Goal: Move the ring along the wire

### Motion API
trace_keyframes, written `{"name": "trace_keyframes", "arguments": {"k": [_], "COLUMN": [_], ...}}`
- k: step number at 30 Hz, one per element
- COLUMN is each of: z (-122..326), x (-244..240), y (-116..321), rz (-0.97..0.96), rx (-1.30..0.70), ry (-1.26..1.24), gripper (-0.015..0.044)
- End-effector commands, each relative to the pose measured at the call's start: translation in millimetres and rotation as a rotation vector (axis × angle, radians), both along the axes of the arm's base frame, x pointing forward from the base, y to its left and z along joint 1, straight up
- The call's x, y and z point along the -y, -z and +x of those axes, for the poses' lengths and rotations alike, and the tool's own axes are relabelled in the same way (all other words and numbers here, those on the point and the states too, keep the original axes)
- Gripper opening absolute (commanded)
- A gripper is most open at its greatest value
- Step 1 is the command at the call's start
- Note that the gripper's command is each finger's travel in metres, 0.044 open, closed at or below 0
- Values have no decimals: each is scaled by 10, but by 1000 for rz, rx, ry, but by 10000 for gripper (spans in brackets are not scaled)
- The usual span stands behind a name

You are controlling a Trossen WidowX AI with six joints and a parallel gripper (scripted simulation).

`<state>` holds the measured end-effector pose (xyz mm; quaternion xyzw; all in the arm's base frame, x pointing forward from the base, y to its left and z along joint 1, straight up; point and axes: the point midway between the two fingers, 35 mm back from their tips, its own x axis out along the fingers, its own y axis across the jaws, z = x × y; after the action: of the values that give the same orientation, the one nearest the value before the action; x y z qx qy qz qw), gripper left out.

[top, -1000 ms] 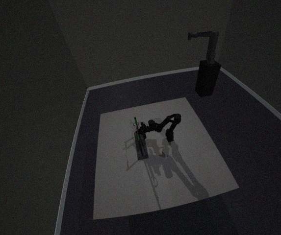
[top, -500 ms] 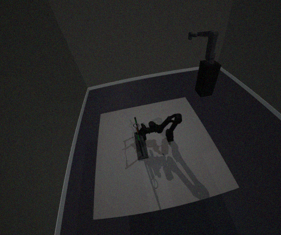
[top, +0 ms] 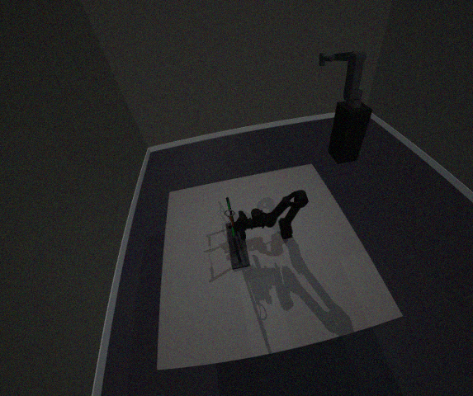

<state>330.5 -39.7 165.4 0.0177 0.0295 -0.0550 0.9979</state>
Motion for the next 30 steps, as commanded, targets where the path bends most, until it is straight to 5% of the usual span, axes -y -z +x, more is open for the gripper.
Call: {"name": "trace_keyframes", "arguments": {"k": [1, 30], "z": [-11, 62], "x": [-61, -311], "y": [18, -10], "rz": [21, 2], "rx": [-3, 2], "ry": [32, -17], "gripper": [-150, -150]}}
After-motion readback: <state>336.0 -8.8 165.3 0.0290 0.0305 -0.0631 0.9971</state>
